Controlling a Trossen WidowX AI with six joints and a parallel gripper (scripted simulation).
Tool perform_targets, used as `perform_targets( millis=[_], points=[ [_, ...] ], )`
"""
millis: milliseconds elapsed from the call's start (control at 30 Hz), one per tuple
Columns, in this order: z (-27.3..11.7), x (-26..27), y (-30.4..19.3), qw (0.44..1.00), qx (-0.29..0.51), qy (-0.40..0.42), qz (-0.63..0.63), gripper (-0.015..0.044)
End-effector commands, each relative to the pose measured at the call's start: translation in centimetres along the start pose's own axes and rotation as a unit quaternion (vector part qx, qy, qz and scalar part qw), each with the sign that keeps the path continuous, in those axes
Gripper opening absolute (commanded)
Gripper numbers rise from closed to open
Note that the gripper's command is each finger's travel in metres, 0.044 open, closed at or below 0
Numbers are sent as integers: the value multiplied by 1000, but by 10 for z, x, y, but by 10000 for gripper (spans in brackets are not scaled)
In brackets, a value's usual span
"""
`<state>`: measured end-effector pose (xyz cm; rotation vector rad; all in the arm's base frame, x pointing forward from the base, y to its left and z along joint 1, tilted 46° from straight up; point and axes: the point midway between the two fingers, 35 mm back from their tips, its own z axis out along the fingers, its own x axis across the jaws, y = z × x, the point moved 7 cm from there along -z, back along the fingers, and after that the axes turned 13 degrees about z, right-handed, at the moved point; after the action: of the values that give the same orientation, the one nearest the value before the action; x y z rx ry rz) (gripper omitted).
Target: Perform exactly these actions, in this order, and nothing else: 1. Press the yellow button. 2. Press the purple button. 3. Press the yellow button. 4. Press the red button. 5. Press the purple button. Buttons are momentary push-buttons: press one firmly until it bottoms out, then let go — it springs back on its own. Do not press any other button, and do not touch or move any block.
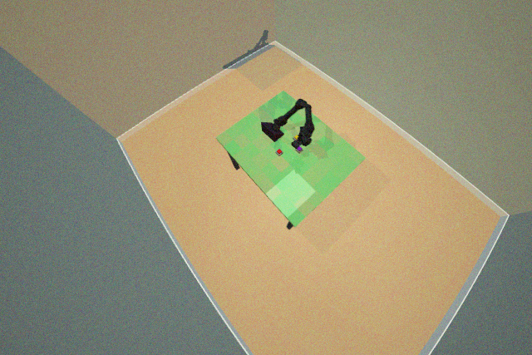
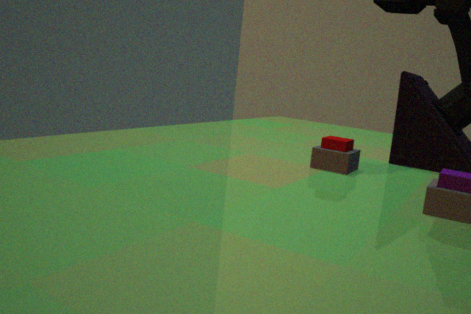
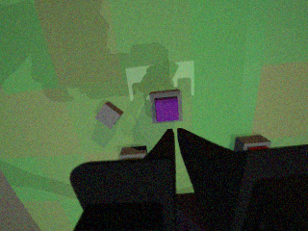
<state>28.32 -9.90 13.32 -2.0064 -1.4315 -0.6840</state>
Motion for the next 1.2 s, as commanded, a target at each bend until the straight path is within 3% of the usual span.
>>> perform_targets(
  millis=[0,133,467,667,867,1167],
  points=[
    [-14,1,-1,1000,2,-2,-4,20],
    [-16,9,-16,1000,2,-3,-8,20],
    [-14,41,-112,1000,5,-1,-2,20],
    [-12,42,-116,1000,5,-1,-1,20],
    [46,42,-117,1000,4,0,-2,20],
    [55,42,-116,1000,4,0,-2,20]
  ],
)
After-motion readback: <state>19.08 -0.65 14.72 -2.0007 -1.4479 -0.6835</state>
